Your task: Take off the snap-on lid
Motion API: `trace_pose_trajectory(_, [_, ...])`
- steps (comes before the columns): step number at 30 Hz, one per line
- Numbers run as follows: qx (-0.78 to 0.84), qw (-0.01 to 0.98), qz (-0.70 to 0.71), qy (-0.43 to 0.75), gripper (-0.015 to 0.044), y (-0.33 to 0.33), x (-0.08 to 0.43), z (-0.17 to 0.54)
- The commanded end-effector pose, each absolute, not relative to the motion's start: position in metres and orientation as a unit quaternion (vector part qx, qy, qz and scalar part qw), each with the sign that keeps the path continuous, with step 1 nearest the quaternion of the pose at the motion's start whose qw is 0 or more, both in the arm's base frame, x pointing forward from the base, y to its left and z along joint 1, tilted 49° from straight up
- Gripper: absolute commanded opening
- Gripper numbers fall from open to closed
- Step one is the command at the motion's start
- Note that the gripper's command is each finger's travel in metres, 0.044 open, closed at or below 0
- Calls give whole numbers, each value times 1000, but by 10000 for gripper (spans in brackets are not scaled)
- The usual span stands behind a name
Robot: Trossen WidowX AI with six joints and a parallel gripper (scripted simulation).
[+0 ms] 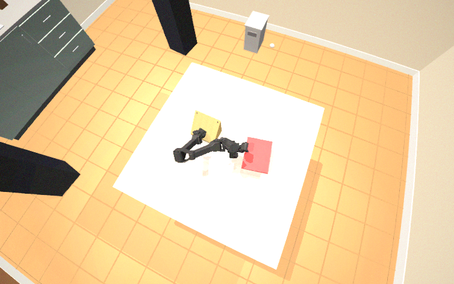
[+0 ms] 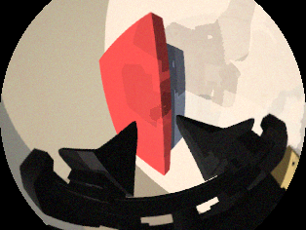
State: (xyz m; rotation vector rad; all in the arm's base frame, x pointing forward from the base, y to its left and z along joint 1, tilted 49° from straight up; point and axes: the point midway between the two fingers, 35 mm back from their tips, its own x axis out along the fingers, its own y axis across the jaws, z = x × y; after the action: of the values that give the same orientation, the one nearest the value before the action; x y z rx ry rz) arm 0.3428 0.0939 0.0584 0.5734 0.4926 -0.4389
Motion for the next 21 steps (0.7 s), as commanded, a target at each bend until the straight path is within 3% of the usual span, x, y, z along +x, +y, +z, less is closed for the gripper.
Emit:
trace_pose_trajectory(1, [276,907,-211,240,235,92,348,54])
trace_pose_trajectory(6, [276,907,-210,239,235,90,352,51])
trace_pose_trajectory(8, [276,907,-210,239,183,90,352,51])
trace_pose_trajectory(19, [276,907,-210,239,109,90,352,51])
trace_pose_trajectory(21, [276,907,-210,239,57,90,352,51])
